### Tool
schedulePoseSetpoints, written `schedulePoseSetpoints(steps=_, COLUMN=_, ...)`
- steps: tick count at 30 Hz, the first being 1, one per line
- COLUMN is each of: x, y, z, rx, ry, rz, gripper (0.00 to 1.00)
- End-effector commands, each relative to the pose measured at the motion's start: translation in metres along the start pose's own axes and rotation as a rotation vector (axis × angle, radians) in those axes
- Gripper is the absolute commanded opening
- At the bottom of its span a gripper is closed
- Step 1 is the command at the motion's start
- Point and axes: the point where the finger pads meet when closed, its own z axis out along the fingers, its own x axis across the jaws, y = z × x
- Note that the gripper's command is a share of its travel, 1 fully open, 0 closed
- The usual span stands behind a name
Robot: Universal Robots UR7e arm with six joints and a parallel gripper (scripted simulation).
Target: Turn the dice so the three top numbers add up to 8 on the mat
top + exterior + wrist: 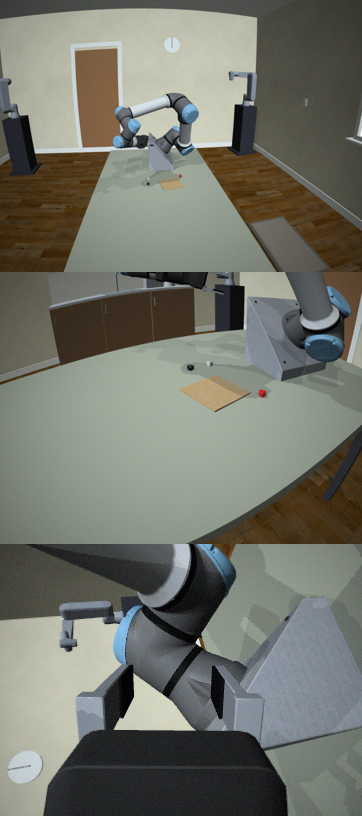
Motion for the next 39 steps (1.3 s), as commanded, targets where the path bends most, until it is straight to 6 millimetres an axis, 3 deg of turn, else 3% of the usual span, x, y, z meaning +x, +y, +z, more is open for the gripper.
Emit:
schedulePoseSetpoints(steps=1, x=0.001, y=0.000, z=0.001, rx=0.001, ry=0.009, rz=0.005, gripper=1.00)
schedulePoseSetpoints(steps=13, x=0.022, y=0.003, z=0.013, rx=0.026, ry=0.150, rz=0.103, gripper=1.00)
schedulePoseSetpoints(steps=21, x=0.049, y=0.007, z=0.023, rx=0.075, ry=0.321, rz=0.218, gripper=1.00)
schedulePoseSetpoints(steps=39, x=0.088, y=0.010, z=0.026, rx=0.197, ry=0.601, rz=0.396, gripper=1.00)
